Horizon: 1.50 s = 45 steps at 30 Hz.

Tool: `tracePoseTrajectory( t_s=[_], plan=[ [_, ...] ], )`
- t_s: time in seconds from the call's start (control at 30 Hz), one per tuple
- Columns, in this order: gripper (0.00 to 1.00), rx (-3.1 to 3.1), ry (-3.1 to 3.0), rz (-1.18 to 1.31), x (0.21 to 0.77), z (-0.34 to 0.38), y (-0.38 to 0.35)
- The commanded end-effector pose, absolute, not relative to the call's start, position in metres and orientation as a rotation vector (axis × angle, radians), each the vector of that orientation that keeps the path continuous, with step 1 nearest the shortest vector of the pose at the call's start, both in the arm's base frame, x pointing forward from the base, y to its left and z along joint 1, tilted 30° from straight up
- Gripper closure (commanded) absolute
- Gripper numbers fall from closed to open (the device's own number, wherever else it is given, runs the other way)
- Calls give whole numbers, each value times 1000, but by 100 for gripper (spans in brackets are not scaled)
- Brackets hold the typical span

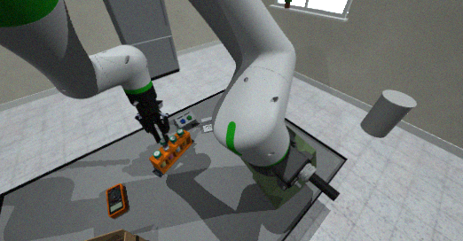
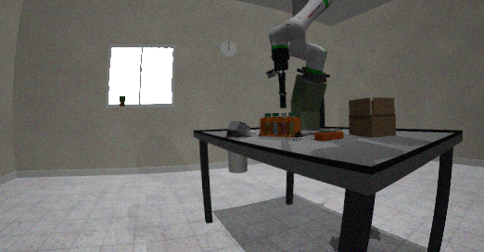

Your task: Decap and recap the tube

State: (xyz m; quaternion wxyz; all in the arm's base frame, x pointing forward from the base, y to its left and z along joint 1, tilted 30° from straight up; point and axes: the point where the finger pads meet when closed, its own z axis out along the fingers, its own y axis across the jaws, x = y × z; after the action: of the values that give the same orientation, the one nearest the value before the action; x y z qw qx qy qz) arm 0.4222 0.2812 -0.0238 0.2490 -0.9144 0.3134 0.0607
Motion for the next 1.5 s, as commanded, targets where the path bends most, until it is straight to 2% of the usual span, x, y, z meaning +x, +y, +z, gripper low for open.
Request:
tracePoseTrajectory(
  t_s=[0.0,1.47],
  plan=[
    [70,-2493,856,162,423,-23,282],
    [70,-2493,856,162,424,-52,298]
  ],
)
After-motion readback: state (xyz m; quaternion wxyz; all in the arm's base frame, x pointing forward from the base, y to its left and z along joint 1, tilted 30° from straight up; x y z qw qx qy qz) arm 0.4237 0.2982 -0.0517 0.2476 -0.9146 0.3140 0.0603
